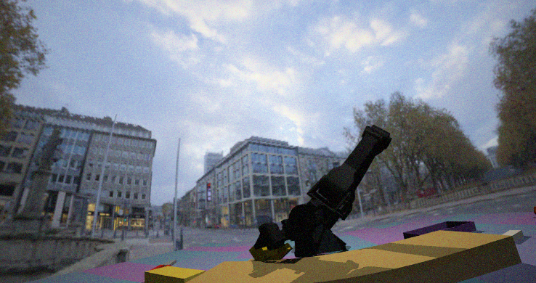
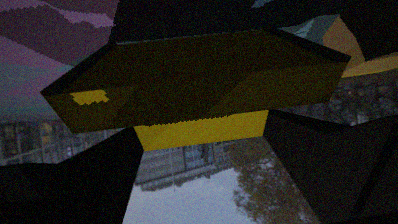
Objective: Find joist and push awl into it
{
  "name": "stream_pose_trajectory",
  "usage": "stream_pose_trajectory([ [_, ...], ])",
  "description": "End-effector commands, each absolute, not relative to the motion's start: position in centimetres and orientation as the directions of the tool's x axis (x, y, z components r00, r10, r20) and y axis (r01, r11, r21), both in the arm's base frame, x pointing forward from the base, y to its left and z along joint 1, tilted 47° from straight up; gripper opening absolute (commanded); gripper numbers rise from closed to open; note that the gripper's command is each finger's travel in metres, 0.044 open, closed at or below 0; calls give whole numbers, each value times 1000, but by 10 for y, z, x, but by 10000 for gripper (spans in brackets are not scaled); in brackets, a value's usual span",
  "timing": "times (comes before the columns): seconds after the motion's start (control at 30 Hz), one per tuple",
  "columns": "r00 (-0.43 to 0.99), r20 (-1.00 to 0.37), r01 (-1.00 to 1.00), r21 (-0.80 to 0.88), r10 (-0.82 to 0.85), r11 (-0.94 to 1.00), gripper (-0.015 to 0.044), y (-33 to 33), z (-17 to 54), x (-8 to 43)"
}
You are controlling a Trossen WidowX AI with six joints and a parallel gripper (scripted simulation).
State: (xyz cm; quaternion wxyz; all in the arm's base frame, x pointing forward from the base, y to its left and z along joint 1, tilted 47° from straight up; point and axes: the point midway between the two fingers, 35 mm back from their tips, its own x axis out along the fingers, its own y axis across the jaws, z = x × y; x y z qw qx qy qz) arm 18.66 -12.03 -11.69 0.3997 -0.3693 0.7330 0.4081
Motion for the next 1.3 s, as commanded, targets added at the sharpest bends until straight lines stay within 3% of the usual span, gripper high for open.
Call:
stream_pose_trajectory([
  [0.0,-402,-892,-871,304,-205,386,380,-117,-118,188],
  [1.0,-408,-887,-868,303,-215,394,380,-120,-117,187],
  [1.07,-408,-887,-868,303,-215,394,433,-120,-117,187],
  [1.27,-408,-887,-868,303,-215,394,440,-120,-117,187],
])
